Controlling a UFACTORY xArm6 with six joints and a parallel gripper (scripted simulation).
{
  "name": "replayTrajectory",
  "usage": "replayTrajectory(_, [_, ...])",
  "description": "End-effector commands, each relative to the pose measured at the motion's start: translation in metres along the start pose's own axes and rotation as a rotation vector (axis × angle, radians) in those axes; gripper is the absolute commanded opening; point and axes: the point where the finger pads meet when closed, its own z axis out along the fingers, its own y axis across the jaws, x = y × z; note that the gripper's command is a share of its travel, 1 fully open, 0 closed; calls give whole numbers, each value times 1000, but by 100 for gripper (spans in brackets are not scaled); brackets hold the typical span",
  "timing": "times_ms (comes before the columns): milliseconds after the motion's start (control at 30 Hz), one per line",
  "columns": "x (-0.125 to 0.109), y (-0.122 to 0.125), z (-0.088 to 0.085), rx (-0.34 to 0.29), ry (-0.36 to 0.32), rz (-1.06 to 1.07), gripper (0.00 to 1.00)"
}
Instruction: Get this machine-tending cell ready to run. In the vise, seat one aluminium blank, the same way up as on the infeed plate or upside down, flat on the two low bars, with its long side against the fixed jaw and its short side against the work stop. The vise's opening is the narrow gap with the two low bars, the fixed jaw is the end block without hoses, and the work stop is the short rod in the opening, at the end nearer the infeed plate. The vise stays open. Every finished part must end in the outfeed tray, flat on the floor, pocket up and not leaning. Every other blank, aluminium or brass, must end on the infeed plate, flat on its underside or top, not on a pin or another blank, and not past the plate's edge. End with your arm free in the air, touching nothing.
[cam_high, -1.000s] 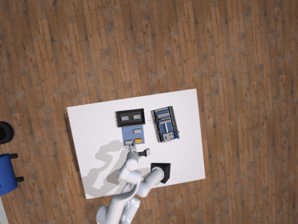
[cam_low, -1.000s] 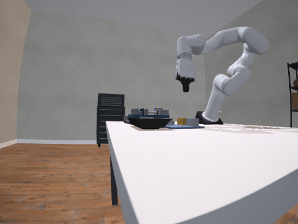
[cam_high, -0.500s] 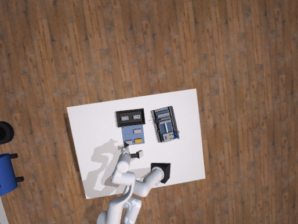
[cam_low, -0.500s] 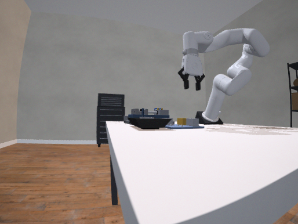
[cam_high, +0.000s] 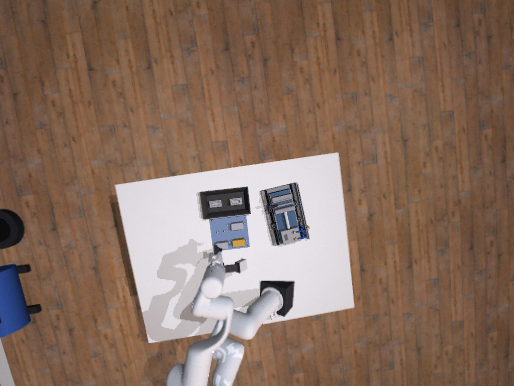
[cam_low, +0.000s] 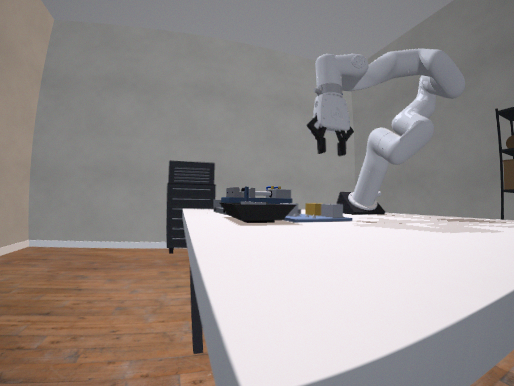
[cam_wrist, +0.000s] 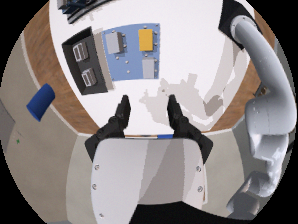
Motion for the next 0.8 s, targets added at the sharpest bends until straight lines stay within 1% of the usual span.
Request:
replayTrajectory(0, [0,-1,-1,3,0,-1,69])
replayTrajectory(500, [0,-1,0,3,1,-1,69])
replayTrajectory(633, [0,-1,4,2,2,-1,69])
replayTrajectory(767, [0,-1,11,2,2,-1,69])
